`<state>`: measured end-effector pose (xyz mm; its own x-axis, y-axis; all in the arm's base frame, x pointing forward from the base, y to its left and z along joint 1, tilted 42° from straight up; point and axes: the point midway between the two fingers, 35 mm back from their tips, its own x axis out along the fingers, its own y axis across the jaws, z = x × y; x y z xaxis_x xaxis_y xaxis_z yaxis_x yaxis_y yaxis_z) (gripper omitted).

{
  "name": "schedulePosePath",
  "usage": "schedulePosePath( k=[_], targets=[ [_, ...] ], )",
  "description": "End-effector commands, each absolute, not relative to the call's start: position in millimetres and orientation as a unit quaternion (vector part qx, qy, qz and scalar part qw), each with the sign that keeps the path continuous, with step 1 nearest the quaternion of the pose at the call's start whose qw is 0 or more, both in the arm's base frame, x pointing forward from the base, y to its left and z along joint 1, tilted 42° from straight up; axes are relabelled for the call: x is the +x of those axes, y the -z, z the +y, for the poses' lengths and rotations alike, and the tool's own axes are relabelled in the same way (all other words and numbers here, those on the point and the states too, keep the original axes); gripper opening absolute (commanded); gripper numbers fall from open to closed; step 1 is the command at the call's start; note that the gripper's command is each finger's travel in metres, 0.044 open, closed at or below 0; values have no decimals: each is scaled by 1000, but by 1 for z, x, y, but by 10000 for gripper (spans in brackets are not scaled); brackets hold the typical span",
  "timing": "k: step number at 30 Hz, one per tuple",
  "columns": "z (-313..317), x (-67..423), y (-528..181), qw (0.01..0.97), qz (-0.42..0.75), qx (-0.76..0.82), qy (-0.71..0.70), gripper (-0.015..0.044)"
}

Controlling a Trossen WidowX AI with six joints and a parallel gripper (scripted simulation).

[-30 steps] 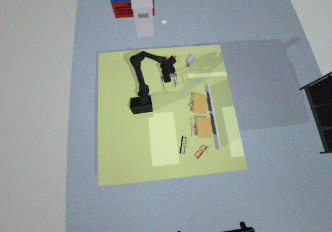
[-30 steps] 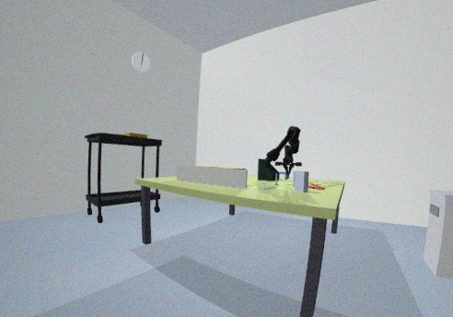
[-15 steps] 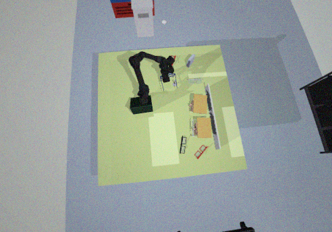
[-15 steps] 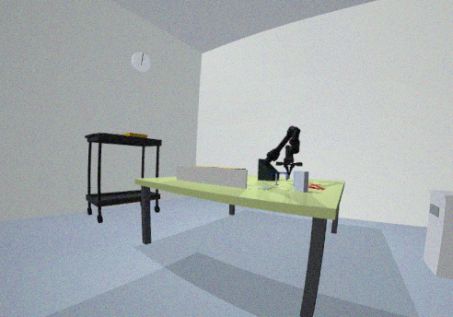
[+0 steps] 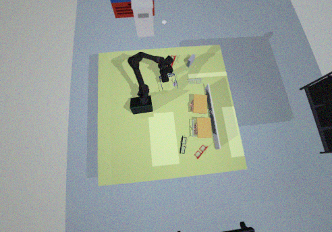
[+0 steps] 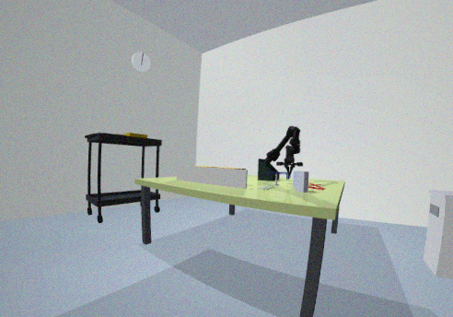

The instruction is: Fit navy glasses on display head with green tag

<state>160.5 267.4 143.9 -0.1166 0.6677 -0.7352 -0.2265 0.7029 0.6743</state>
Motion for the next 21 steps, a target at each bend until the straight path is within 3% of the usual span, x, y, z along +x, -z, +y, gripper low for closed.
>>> schedulePosePath(
  k=[1, 21],
  targets=[
    [267, 159, -143, 643, 663, 167, -345, 0],
    [268, 163, -143, 643, 663, 167, -345, 0]
  ],
)
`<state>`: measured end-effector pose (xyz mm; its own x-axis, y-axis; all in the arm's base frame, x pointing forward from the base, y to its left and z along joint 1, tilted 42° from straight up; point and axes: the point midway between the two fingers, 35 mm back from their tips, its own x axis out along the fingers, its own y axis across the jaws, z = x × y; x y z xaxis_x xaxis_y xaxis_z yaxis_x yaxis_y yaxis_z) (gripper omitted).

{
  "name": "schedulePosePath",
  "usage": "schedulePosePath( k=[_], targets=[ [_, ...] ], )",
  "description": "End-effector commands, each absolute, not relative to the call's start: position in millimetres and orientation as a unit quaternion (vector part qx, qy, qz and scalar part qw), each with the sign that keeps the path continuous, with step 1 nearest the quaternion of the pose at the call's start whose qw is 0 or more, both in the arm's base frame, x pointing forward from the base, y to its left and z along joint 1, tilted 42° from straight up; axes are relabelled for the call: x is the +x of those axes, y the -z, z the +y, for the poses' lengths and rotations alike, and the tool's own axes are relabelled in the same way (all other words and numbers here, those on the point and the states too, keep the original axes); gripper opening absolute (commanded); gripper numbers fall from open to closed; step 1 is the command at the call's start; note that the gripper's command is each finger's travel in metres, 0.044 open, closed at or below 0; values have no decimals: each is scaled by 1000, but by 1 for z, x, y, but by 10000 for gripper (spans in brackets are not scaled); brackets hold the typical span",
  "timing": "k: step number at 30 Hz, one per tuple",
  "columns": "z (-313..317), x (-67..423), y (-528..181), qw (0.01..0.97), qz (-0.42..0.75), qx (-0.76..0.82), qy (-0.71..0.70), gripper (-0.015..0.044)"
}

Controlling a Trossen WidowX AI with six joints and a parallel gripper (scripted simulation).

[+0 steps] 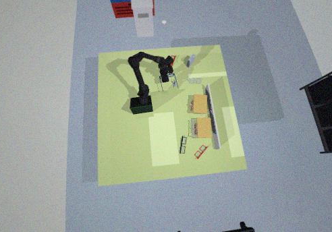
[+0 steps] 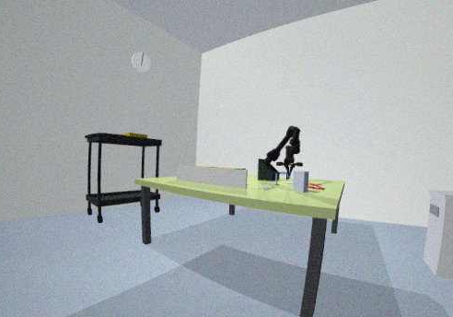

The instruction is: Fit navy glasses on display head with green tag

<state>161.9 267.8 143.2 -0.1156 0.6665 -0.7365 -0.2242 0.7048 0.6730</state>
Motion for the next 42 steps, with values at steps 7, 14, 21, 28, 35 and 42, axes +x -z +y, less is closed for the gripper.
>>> schedulePosePath(
  k=[7, 14, 21, 28, 35, 42],
  targets=[
    [265, 168, -148, 644, 663, 166, -345, 0],
    [241, 177, -176, 644, 663, 165, -344, 0],
    [229, 181, -185, 644, 665, 168, -340, 0],
    [212, 207, -161, 637, 687, 203, -283, 0],
    [186, 233, -132, 623, 710, 248, -216, 0],
    [156, 253, -103, 601, 727, 295, -152, 0]
  ],
)
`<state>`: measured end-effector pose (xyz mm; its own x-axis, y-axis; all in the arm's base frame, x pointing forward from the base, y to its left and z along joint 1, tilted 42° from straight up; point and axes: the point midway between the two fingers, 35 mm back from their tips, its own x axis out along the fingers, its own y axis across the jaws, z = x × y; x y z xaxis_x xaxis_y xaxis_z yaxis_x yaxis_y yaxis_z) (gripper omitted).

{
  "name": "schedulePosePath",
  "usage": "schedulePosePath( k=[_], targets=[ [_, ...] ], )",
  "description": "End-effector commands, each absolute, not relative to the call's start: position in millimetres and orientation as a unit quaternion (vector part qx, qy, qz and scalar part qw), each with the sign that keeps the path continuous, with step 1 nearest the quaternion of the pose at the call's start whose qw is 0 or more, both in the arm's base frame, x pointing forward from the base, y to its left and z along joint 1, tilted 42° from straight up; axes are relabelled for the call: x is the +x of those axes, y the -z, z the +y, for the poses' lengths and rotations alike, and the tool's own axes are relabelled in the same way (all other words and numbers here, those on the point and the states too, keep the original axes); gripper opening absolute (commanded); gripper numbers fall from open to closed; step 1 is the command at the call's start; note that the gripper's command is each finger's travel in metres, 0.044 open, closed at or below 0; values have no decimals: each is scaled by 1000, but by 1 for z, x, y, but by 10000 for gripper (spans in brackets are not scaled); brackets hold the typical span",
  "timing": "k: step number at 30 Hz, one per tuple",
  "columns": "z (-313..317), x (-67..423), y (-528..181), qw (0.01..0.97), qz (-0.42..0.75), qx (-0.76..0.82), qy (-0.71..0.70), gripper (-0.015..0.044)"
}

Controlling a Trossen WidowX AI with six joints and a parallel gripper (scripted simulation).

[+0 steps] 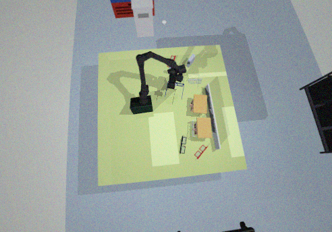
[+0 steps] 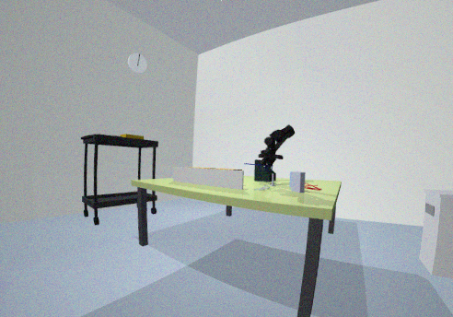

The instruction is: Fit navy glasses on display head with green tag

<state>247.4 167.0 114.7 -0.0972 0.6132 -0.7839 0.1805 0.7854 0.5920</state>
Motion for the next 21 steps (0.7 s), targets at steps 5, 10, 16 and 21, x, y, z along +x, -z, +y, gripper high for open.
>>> schedulePosePath(
  k=[5, 10, 16, 21],
  targets=[
    [133, 262, -82, 581, 736, 330, -108, 0],
    [110, 269, -62, 558, 743, 365, -65, 0],
    [82, 271, -39, 525, 746, 408, -17, 0],
    [59, 270, -20, 495, 747, 444, 20, 0]
  ],
)
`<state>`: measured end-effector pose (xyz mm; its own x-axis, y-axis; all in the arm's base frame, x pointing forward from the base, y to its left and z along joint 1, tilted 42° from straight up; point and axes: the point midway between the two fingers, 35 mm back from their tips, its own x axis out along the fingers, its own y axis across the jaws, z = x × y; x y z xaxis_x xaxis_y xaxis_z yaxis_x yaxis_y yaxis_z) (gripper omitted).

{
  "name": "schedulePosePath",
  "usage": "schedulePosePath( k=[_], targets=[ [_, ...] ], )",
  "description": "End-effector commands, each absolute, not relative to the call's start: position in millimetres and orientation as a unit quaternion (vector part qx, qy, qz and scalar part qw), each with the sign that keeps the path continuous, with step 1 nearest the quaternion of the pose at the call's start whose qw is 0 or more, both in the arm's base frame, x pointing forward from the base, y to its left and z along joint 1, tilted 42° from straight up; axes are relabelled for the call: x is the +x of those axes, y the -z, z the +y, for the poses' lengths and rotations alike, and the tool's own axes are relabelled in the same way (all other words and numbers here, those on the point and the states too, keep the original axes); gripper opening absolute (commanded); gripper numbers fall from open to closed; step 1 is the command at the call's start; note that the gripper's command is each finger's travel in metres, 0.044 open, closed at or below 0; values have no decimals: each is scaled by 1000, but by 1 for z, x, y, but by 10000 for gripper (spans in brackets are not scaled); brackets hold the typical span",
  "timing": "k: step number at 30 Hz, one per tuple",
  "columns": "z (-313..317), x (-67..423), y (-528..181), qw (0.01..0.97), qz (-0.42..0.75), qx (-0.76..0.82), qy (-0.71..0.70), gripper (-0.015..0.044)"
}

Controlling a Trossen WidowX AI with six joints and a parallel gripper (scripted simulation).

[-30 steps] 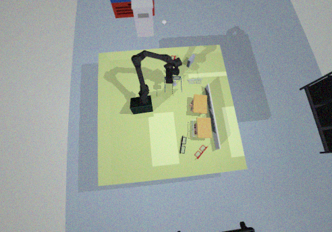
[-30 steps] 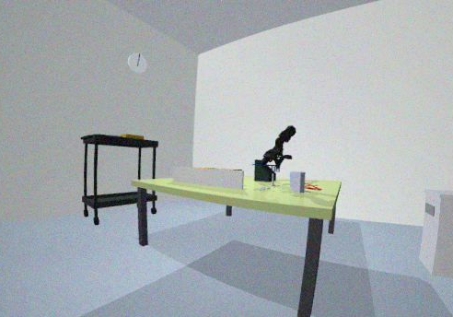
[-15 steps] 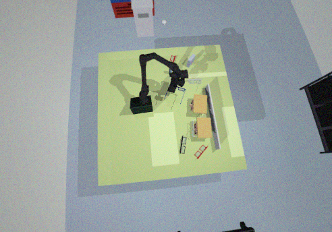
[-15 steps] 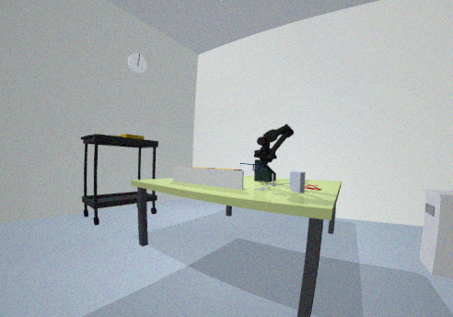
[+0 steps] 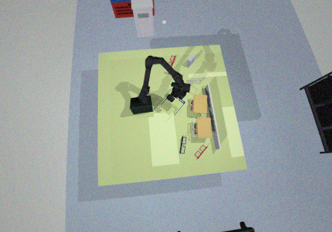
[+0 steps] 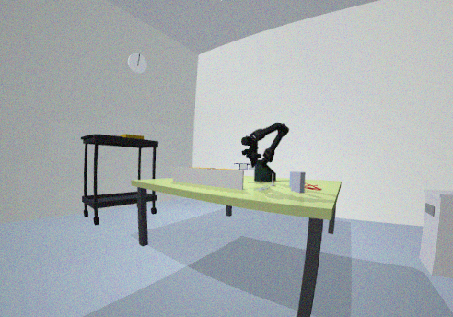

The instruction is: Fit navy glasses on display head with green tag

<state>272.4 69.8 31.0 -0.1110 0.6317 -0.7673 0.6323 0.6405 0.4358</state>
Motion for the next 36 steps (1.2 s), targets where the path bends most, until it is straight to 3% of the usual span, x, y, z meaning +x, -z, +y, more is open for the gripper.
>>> schedulePosePath(
  k=[1, 36],
  targets=[
    [55, 269, -17, 489, 746, 451, 27, 0],
    [66, 268, 11, 480, 745, 462, 39, 0]
  ],
)
